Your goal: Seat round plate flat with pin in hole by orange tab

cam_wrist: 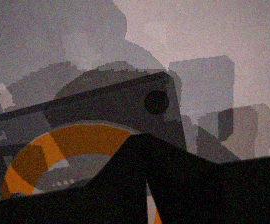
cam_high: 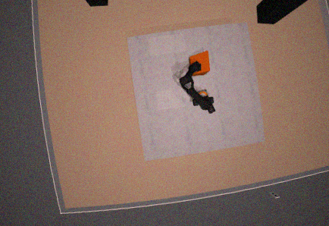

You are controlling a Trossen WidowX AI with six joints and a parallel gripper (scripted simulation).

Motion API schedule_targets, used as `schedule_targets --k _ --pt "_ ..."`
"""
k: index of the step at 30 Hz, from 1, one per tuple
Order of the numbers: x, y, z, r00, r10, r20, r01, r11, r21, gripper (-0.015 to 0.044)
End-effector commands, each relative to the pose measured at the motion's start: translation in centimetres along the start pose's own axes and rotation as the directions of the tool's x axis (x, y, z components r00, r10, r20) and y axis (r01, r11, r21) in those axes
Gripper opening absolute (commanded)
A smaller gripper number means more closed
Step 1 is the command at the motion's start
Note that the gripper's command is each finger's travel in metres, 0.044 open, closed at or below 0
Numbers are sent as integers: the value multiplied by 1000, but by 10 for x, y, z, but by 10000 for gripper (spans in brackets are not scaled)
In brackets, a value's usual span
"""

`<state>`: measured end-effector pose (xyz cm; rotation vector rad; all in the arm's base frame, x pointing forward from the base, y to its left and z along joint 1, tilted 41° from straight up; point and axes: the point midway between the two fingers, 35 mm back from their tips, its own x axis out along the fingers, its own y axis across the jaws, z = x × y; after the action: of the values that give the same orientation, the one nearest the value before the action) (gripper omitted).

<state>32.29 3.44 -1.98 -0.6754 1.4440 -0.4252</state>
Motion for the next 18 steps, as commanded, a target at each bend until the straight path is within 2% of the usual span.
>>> schedule_targets --k 1,18 --pt "2 -5 -7 1000 -9 -10 9 1000 -8 0" --pt "1 -15 -19 1000 -10 -11 9 1000 -8 0"
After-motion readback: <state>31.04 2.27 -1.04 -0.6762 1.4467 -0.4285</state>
